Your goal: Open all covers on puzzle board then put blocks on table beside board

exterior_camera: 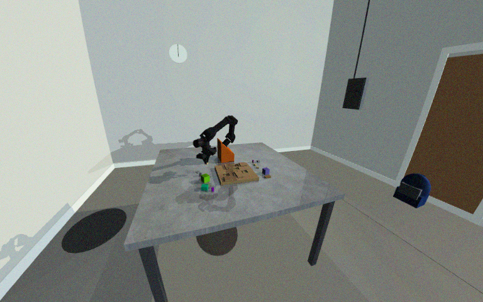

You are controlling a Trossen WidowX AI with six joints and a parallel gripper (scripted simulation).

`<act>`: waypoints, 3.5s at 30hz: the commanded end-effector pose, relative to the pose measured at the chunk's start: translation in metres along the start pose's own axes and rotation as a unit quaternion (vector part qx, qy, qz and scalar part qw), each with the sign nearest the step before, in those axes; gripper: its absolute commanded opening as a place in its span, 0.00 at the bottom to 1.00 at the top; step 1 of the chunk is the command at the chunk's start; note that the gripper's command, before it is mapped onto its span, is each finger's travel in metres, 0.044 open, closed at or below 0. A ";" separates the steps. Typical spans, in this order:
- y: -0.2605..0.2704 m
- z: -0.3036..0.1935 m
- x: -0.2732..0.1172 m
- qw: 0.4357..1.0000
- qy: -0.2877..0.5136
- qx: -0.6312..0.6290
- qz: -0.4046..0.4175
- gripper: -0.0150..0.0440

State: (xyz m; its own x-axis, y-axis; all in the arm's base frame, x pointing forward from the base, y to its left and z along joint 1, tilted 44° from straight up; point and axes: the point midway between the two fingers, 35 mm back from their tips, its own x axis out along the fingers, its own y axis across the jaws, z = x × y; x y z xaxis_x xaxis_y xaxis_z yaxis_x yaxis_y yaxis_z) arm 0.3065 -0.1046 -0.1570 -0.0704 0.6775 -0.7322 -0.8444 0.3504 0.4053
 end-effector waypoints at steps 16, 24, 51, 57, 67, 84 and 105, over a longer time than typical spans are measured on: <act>-0.001 0.001 0.032 1.000 -0.003 0.003 0.001 0.39; -0.001 0.002 0.045 1.000 -0.004 0.003 0.001 0.39; 0.004 0.002 0.088 1.000 -0.006 0.003 0.003 0.39; 0.003 0.002 0.086 1.000 -0.002 -0.001 0.002 0.57; 0.003 0.002 0.084 1.000 -0.002 -0.001 0.002 1.00; 0.002 0.001 0.031 1.000 -0.003 0.002 0.001 1.00; 0.007 0.063 0.002 0.965 0.011 0.263 -0.009 0.42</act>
State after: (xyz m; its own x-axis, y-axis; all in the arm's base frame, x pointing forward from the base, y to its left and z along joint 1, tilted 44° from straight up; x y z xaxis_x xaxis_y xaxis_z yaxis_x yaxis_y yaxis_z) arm 0.3285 -0.0704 -0.1315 -0.0718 0.6605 -0.7474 -0.5516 0.5980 0.5815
